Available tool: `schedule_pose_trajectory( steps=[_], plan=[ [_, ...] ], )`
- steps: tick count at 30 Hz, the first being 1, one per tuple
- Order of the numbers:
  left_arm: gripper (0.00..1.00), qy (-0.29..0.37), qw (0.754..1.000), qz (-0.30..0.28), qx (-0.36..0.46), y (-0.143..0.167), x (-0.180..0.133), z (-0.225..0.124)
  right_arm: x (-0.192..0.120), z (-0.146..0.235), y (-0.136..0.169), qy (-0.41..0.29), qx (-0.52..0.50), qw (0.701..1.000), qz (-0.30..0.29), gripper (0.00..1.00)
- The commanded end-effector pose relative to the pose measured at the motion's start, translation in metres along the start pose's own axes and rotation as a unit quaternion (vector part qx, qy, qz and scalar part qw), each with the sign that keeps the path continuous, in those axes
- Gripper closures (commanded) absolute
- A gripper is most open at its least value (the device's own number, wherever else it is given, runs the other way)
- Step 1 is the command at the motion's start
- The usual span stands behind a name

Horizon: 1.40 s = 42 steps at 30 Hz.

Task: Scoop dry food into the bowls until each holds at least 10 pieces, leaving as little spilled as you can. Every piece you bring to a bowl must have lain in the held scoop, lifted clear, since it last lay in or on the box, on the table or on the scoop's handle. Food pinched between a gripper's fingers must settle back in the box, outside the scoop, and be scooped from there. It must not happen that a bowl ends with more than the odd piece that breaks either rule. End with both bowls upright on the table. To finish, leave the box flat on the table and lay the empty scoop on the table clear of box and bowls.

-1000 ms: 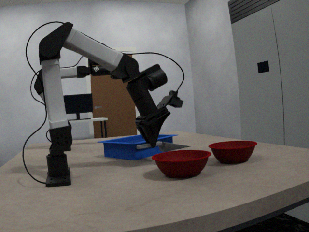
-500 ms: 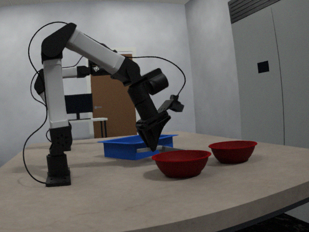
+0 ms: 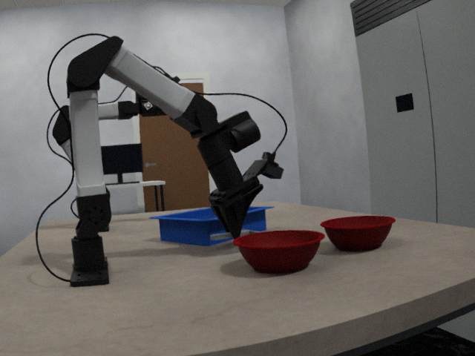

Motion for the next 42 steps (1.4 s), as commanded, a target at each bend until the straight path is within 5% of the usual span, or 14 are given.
schedule_pose_trajectory(
  steps=[1,22,23,42],
  plan=[
    [0.73,0.007,0.999,-0.034,-0.004,-0.020,0.000,-0.003,0.000,0.001,-0.009,0.000,-0.005,1.000,-0.017,1.00],
    [0.73,0.007,0.999,-0.034,-0.004,-0.020,0.000,-0.003,0.004,-0.001,-0.010,0.001,-0.005,1.000,-0.031,1.00],
    [0.73,0.007,0.999,-0.034,-0.004,-0.020,0.000,-0.003,0.004,-0.001,-0.010,0.001,-0.005,1.000,-0.031,0.65],
    [0.73,0.007,0.999,-0.034,-0.004,-0.020,0.000,-0.003,-0.005,0.000,-0.008,-0.002,-0.005,1.000,-0.014,0.65]
  ],
)
Point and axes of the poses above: on each arm, the point where the finger pads meet when closed, its own x axis out along the fingers, its own z axis across the jaws, y = z × x, the point moved 9 cm from there along -x, back along the fingers, and after that the axes turned 10 degrees about -x, right-handed, at the moved point
